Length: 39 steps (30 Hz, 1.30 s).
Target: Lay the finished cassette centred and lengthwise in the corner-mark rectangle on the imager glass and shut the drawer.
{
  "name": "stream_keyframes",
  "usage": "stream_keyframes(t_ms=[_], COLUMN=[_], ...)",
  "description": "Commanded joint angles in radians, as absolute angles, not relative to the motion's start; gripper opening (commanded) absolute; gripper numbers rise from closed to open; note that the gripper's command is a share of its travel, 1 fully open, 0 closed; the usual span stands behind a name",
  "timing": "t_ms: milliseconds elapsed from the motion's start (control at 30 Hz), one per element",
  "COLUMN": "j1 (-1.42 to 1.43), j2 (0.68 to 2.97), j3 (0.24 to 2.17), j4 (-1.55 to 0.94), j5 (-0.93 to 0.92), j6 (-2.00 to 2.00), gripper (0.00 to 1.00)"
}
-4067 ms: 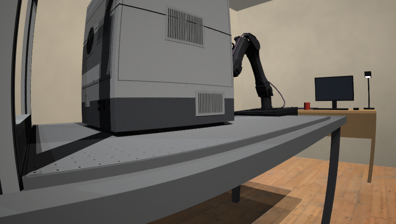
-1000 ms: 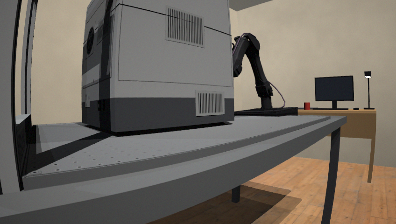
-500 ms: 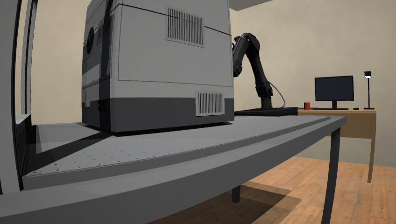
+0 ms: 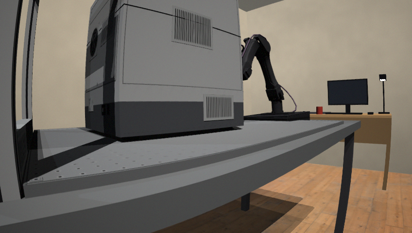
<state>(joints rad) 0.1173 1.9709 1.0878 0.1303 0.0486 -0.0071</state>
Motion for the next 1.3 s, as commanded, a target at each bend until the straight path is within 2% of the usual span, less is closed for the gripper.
stream_keyframes(t_ms=[0, 1267], j1=[0.112, 0.128], j2=[1.938, 1.772], j3=[1.074, 1.004], j4=[0.151, 0.054], j5=[0.039, 0.054], j6=[-0.011, 0.001], gripper=[0.35, 0.35])
